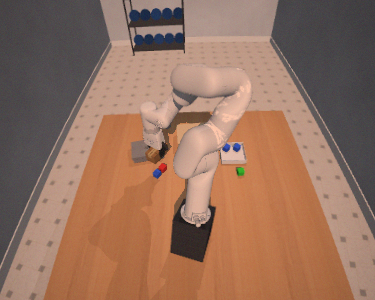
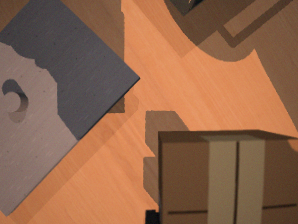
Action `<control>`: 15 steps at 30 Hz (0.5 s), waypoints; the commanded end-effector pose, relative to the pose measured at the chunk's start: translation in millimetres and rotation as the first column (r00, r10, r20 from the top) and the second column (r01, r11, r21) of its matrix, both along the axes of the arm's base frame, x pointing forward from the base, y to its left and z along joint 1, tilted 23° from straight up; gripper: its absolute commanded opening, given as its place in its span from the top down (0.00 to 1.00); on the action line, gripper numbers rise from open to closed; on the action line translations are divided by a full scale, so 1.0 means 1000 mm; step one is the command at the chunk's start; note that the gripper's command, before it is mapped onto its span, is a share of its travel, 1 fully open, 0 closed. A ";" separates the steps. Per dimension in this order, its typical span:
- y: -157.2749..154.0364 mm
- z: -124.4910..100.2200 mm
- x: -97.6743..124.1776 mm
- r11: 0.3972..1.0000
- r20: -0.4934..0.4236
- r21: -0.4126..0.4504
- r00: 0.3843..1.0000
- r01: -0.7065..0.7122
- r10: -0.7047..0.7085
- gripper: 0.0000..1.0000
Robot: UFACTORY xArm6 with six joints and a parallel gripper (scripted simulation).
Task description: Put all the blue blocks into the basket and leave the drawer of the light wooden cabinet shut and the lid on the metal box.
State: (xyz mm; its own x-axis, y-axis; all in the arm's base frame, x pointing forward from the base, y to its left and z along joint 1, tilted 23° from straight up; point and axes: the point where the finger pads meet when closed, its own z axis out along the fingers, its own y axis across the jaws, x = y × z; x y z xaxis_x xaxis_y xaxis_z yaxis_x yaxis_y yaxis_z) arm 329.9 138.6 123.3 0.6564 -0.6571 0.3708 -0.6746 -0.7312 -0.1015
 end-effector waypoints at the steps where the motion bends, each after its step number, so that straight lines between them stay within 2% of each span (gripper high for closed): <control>1: -0.004 0.002 -0.001 1.000 -0.003 -0.006 1.000 -0.026 0.026 0.38; 9: -0.027 0.003 -0.008 0.987 -0.031 -0.050 0.988 -0.152 0.150 0.38; 15: -0.052 0.005 -0.016 0.953 -0.069 -0.094 0.957 -0.289 0.283 0.38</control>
State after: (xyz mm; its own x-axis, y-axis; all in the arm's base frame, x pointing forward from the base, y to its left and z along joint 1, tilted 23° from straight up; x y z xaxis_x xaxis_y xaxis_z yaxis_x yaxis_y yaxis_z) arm 319.1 104.3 124.7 0.7757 -0.4927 0.3943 -0.5300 -0.8478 -0.0166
